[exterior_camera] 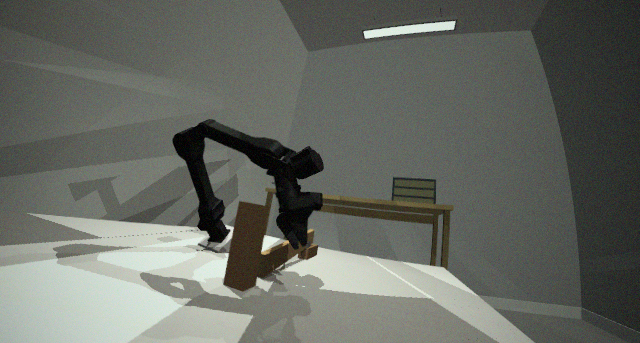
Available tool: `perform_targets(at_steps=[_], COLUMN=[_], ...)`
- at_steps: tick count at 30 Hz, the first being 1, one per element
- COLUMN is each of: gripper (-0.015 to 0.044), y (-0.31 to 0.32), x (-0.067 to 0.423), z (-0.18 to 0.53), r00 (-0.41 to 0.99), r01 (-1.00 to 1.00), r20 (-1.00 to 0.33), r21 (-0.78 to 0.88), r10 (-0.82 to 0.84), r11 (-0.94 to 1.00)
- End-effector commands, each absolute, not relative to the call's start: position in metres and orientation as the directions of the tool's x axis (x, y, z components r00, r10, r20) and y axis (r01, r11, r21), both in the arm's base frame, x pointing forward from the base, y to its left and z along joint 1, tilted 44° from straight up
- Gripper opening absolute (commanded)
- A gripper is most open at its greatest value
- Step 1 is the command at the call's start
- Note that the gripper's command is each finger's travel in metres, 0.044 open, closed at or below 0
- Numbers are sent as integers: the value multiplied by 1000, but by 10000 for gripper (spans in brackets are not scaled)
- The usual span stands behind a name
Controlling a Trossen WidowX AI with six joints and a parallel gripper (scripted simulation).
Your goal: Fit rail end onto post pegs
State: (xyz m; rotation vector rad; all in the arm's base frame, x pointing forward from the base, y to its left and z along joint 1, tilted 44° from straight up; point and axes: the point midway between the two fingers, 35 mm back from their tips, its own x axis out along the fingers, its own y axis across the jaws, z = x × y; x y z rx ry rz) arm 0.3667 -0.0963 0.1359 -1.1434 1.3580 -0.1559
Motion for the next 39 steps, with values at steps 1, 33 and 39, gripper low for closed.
perform_targets(at_steps=[1, 33, 39], gripper=[440, 440, 440], y=[-66, -53, -60], x=[337, 277, 276], z=[104, 68, 61], r00=[125, -132, -132], r01=[-835, -991, -991], r20=[-749, -730, -730], r21=[-433, 102, 102], r10=[-650, -670, -670], r11=[339, 85, 85])
